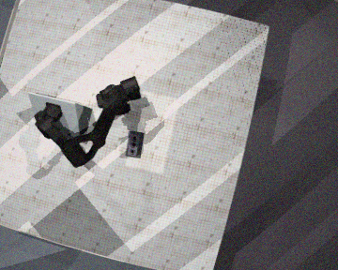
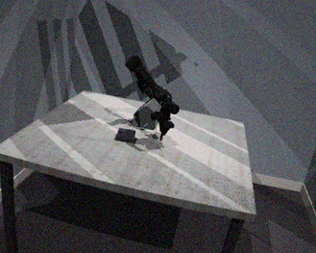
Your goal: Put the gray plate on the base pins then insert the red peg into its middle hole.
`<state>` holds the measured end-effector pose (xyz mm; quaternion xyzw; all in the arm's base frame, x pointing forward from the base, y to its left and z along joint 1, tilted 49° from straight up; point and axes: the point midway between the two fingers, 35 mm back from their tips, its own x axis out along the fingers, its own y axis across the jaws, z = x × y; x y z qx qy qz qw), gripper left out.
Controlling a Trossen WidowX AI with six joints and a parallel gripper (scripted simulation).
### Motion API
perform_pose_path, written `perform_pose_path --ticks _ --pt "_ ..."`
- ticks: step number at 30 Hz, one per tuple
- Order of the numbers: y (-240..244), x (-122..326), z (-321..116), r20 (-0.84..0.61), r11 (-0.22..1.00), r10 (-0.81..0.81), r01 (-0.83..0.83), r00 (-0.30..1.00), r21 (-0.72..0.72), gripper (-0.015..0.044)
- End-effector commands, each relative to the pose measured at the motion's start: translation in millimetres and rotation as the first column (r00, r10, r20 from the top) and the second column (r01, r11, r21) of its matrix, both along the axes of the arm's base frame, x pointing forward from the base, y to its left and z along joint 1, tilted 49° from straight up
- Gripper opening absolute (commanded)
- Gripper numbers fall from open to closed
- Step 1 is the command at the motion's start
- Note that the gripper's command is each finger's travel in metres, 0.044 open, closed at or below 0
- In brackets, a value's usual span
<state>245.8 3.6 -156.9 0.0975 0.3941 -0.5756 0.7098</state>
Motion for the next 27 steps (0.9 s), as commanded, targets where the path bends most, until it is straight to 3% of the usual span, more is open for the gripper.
perform_pose_path --ticks 1,6,9,27 --pt "-1.5 -0.7 -0.8 -0.004 1.0 0.001 -0.001 1.0 -0.004 0.0151" --pt "-1.5 -0.7 -0.8 -0.004 1.0 0.001 -0.001 1.0 -0.004 0.002" --pt "-1.5 -0.7 -0.8 -0.004 1.0 0.001 -0.001 1.0 -0.004 0.0" --pt "23.5 2.8 17.5 -0.004 1.0 0.003 -0.003 1.0 0.004 0.0"
